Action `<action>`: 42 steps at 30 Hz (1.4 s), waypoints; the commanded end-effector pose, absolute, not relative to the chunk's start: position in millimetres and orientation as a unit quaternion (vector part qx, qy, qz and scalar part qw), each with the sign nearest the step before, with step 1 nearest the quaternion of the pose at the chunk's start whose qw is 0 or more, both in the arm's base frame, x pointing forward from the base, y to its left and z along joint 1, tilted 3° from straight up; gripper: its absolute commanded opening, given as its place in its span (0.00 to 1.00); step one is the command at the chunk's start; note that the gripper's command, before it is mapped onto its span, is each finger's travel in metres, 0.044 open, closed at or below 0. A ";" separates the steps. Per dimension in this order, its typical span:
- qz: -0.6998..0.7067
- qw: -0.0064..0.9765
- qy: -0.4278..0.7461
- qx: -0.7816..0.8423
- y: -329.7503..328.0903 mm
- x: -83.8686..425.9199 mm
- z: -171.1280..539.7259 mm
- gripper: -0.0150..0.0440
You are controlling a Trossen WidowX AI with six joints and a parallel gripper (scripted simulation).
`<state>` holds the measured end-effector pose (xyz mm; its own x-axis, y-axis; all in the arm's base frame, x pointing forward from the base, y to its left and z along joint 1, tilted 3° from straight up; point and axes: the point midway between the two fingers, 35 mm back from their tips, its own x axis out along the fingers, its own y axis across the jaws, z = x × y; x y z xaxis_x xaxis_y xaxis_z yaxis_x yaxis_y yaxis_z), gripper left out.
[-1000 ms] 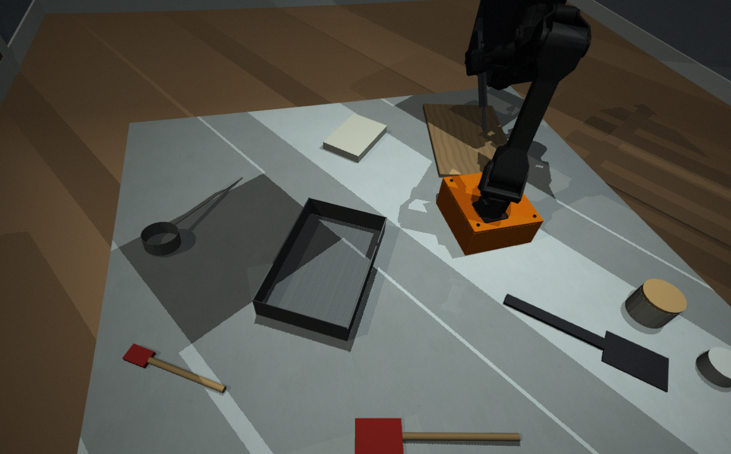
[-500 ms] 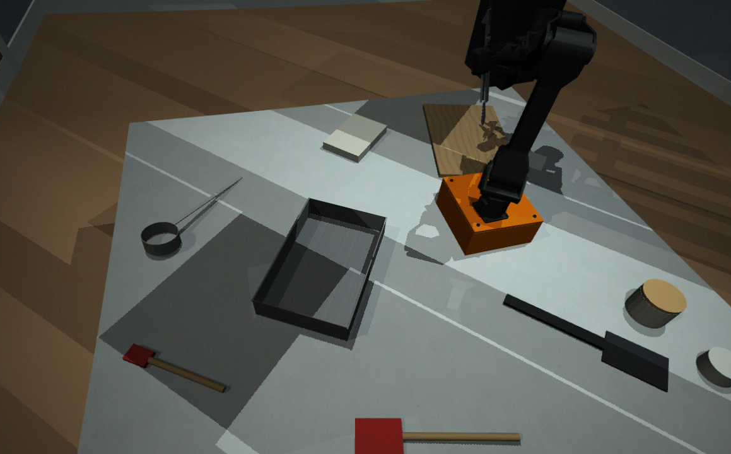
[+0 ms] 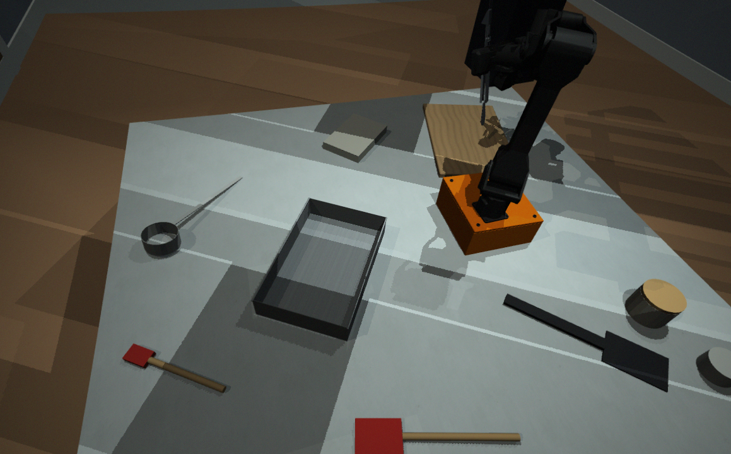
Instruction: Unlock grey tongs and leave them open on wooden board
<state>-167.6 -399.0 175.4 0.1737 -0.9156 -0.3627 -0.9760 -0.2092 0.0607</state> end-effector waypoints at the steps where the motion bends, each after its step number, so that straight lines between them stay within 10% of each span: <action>1: 0.159 0.093 0.621 -0.762 -398.9 -167.1 176.4 0.00; 42: 0.282 0.252 0.609 -0.697 -440.7 -181.0 116.0 0.00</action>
<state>-180.7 -436.1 119.8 0.1080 -0.7341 -0.6704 -0.9912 -0.1310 -0.0162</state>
